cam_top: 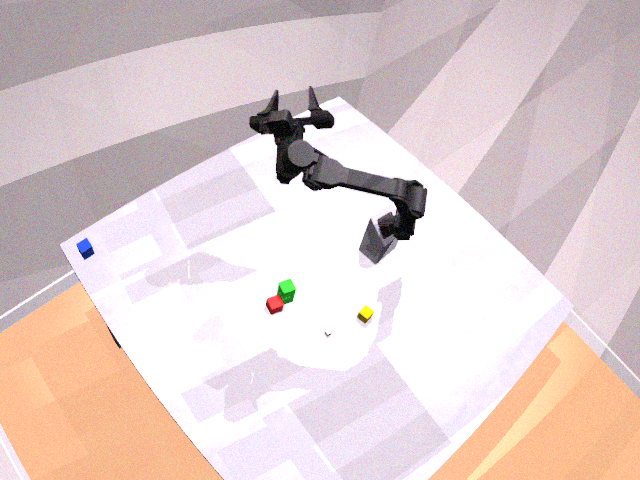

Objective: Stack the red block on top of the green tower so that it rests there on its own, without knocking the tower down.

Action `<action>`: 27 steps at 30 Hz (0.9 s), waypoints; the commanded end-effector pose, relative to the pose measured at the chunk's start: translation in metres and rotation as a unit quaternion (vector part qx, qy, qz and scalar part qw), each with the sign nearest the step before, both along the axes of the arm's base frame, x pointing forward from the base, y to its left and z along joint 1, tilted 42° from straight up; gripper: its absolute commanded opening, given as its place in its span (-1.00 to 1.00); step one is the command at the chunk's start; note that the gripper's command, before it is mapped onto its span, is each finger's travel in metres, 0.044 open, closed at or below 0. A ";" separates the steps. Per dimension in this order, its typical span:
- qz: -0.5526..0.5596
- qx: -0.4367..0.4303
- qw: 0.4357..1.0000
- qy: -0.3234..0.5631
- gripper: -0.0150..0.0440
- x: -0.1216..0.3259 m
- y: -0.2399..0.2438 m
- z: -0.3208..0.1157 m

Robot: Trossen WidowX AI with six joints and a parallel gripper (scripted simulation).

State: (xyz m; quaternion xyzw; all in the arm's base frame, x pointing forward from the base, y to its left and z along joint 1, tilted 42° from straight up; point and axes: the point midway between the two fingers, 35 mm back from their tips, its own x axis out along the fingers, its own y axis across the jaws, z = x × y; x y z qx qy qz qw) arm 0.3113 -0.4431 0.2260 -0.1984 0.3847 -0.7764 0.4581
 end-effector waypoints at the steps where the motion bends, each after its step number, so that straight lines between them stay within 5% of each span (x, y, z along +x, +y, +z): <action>1: 0.005 0.002 1.000 0.001 0.95 0.002 0.000 -0.001; 13: 0.290 0.210 0.933 0.023 1.00 0.108 0.046 -0.108; 27: 0.456 0.544 0.704 -0.020 1.00 0.154 0.215 -0.235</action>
